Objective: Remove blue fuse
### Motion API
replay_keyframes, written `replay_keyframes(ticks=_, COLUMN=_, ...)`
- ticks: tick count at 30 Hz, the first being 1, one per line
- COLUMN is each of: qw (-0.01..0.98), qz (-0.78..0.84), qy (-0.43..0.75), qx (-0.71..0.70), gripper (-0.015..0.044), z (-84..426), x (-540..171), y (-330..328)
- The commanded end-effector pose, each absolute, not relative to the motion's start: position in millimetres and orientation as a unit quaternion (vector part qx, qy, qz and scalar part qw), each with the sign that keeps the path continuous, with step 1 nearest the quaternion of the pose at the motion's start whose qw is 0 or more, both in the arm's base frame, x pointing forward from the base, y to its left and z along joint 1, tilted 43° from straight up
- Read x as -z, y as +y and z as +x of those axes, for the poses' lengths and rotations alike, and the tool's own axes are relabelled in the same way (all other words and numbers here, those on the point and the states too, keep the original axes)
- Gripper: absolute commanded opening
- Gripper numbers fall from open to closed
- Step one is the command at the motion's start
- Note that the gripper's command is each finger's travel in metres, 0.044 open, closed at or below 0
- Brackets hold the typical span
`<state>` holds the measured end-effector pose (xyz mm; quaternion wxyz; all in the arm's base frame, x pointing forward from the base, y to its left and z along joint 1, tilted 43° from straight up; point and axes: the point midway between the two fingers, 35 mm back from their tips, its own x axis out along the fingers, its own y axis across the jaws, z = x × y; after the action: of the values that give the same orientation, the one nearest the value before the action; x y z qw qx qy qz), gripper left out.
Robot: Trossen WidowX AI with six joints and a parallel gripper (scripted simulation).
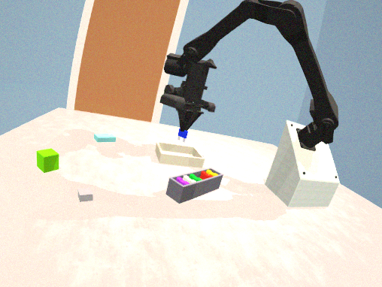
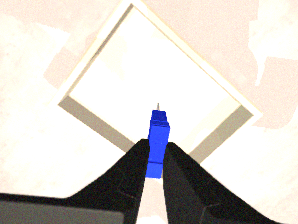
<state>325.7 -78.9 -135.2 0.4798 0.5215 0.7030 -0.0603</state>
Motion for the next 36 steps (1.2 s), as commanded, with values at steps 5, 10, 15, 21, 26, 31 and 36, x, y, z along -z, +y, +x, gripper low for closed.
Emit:
replay_keyframes(ticks=5, qw=0.475, qz=0.523, qy=0.705, qx=0.061, gripper=0.0000, z=324.0, x=147.4, y=-68.6)
replay_keyframes(ticks=10, qw=0.475, qz=0.524, qy=0.705, qx=0.061, gripper=0.0000, z=323.8, x=153.2, y=-63.0)
replay_keyframes(ticks=15, qw=0.475, qz=0.524, qy=0.705, qx=0.061, gripper=0.0000, z=323.5, x=158.9, y=-57.4)
replay_keyframes(ticks=21, qw=0.475, qz=0.524, qy=0.705, qx=0.061, gripper=0.0000, z=323.4, x=160.5, y=-55.7)
replay_keyframes(ticks=26, qw=0.478, qz=0.521, qy=0.705, qx=0.060, gripper=0.0131, z=324.5, x=158.2, y=-57.7)
replay_keyframes(ticks=31, qw=0.478, qz=0.521, qy=0.705, qx=0.060, gripper=0.0263, z=324.5, x=158.2, y=-57.7)
replay_keyframes(ticks=36, qw=0.476, qz=0.522, qy=0.705, qx=0.061, gripper=0.0330, z=324.2, x=140.1, y=-75.3)
